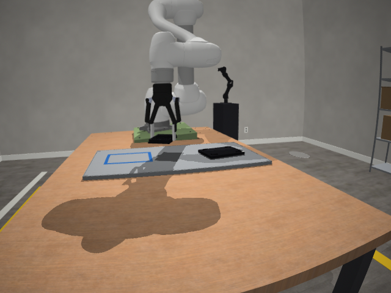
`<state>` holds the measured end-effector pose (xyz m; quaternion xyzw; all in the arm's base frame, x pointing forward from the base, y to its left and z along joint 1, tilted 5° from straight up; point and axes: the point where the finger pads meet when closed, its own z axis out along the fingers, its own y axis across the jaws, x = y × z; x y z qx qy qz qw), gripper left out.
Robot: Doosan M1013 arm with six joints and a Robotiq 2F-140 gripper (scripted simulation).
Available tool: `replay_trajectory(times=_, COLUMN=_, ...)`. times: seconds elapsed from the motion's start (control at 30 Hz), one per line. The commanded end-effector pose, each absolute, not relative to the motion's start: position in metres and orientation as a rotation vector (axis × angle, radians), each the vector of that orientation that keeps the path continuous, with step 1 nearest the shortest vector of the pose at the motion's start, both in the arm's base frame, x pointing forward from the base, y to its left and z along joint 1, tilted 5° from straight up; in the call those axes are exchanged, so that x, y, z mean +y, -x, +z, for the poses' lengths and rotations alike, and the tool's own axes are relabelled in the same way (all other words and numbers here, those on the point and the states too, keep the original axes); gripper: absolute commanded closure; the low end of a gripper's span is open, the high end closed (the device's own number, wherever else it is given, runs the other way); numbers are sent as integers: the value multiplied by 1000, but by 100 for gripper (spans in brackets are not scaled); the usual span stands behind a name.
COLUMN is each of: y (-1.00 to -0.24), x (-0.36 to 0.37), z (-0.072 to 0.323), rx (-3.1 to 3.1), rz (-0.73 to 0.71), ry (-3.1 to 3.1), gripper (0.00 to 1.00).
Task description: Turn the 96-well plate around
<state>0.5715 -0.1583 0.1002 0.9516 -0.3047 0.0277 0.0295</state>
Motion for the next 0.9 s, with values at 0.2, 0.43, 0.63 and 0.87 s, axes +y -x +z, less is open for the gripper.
replay_trajectory(times=0.2, y=-580, x=-130, z=100, rx=-498, rz=71, ry=-3036, gripper=100)
replay_trajectory(times=0.43, y=-585, x=-114, z=99, rx=-432, rz=69, ry=-3045, gripper=100)
replay_trajectory(times=0.63, y=-591, x=-95, z=99, rx=-432, rz=69, ry=-3045, gripper=100)
replay_trajectory(times=0.87, y=-597, x=-73, z=98, rx=-432, rz=69, ry=-3045, gripper=100)
